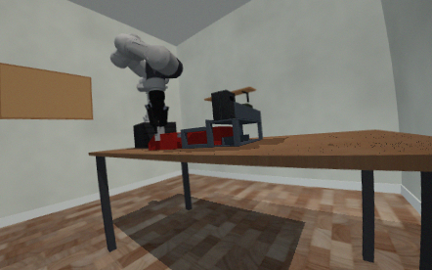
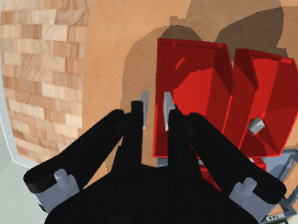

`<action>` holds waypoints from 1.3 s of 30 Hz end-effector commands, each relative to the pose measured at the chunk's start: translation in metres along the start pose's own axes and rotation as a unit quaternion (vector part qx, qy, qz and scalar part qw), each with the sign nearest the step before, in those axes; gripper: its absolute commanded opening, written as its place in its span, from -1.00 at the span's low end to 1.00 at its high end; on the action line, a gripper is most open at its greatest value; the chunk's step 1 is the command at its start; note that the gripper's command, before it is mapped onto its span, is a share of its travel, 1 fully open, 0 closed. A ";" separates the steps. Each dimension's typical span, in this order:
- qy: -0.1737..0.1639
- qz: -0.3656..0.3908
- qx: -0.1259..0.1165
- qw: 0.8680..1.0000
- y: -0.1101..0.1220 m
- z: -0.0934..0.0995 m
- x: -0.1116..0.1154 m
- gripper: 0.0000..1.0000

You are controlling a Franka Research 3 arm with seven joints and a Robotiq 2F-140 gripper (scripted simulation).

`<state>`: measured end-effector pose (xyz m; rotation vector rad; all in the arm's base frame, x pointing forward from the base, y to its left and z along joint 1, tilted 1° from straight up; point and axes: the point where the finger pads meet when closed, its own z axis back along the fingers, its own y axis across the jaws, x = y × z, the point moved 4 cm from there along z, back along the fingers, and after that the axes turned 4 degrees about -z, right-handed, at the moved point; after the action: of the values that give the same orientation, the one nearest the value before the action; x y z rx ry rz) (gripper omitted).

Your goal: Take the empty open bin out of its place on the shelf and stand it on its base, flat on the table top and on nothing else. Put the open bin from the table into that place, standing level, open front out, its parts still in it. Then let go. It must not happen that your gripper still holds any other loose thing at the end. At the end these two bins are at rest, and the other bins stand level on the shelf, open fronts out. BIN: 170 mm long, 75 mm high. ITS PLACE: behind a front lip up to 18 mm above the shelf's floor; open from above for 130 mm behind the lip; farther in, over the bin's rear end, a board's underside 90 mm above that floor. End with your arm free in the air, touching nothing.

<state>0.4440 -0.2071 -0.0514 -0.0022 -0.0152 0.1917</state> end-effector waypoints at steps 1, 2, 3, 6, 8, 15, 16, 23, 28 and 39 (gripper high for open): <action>-0.001 -0.002 -0.001 1.000 0.000 -0.001 0.001 -0.69; -0.001 -0.002 -0.001 1.000 0.000 -0.001 0.001 -0.69; -0.001 -0.002 -0.001 1.000 0.000 -0.001 0.001 -0.69; -0.001 -0.002 -0.001 1.000 0.000 -0.001 0.001 -0.69; -0.001 -0.002 -0.001 1.000 0.000 0.000 0.001 -0.69; -0.001 -0.002 -0.001 1.000 0.000 0.000 0.001 -0.69; -0.001 -0.002 -0.001 1.000 0.000 0.000 0.001 -0.69; -0.001 -0.002 -0.001 1.000 0.000 0.003 0.001 -0.69; -0.001 -0.002 -0.001 1.000 0.000 0.005 0.001 -0.69; -0.001 -0.002 -0.001 1.000 0.000 0.016 0.001 -0.69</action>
<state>0.4468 -0.2065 -0.0399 -0.0034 -0.0227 0.1882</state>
